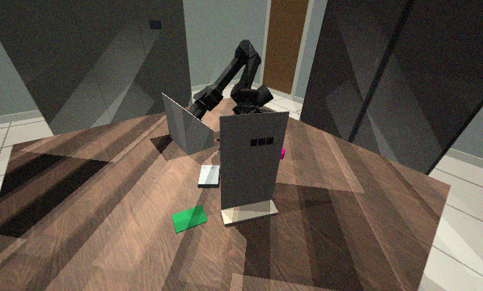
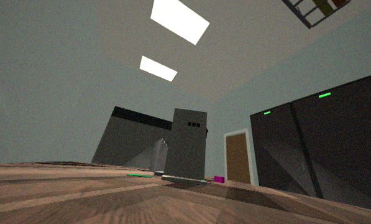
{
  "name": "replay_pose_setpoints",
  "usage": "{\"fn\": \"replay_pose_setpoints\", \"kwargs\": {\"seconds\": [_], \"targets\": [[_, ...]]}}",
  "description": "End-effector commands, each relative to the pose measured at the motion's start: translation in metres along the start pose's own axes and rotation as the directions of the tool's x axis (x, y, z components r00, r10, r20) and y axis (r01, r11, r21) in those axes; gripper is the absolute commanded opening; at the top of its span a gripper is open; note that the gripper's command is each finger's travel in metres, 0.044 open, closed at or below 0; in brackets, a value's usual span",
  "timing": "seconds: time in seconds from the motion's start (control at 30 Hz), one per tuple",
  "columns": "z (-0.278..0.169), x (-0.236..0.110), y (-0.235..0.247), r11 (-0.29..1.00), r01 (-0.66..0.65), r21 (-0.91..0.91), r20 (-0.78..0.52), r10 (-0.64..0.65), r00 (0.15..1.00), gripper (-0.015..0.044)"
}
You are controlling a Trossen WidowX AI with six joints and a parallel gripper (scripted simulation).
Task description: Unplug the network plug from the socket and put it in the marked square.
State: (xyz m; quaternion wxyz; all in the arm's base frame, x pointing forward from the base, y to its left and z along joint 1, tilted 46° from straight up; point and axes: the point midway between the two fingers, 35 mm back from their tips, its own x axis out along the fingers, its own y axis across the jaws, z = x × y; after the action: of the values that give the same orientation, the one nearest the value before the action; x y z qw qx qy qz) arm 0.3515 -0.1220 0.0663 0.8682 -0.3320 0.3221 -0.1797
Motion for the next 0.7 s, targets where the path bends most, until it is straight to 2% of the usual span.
{"fn": "replay_pose_setpoints", "kwargs": {"seconds": [0.0,0.67], "targets": [[0.003,0.006,0.0,1.0,-0.002,-0.003,0.003,0.002,1.0,0.0156],[0.007,0.032,0.001,1.0,-0.001,-0.003,0.004,0.001,1.0,0.0156]]}}
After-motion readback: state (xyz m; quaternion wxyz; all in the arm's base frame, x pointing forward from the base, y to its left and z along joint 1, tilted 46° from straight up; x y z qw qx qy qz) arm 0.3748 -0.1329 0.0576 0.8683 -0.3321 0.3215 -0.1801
